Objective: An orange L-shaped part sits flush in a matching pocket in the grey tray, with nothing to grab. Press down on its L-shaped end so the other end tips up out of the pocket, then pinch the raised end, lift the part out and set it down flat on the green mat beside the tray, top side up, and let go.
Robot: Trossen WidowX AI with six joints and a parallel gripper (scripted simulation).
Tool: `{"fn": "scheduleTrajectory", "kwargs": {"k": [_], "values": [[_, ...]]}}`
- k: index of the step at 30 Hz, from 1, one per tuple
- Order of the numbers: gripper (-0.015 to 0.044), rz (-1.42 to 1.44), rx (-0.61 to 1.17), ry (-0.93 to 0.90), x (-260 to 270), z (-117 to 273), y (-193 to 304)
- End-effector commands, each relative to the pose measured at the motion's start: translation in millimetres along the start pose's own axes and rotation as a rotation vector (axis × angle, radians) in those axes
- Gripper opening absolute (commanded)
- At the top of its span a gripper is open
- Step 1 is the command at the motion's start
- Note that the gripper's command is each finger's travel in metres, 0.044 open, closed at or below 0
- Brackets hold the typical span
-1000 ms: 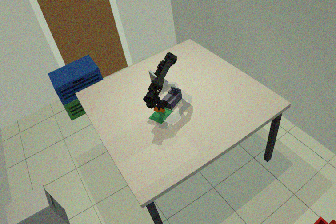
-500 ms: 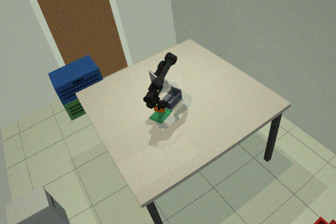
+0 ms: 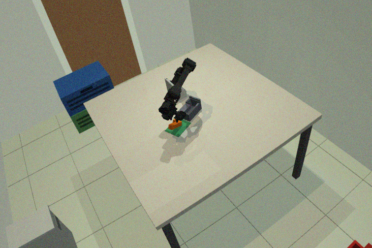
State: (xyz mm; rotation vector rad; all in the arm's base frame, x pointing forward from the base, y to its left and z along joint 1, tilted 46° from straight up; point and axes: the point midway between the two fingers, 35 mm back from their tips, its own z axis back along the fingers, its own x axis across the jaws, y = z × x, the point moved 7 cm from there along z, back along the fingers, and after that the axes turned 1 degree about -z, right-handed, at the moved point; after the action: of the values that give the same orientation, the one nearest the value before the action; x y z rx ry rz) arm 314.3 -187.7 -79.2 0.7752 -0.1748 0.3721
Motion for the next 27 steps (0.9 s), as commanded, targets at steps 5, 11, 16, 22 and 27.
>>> {"fn": "scheduleTrajectory", "kwargs": {"k": [5, 11, 16, 22, 27], "values": [[0.0400, -0.003, -0.003, 0.001, 0.8, 56.0, -2.6], [0.0400, -0.005, -0.001, 0.001, -1.1, 84.2, -0.3], [0.0400, -0.016, -0.004, -0.009, -3.6, 78.4, -2.0], [0.0400, -0.016, -0.004, -0.009, -3.6, 78.4, -2.0], [0.0400, -0.016, -0.004, -0.009, -3.6, 78.4, -2.0]]}}
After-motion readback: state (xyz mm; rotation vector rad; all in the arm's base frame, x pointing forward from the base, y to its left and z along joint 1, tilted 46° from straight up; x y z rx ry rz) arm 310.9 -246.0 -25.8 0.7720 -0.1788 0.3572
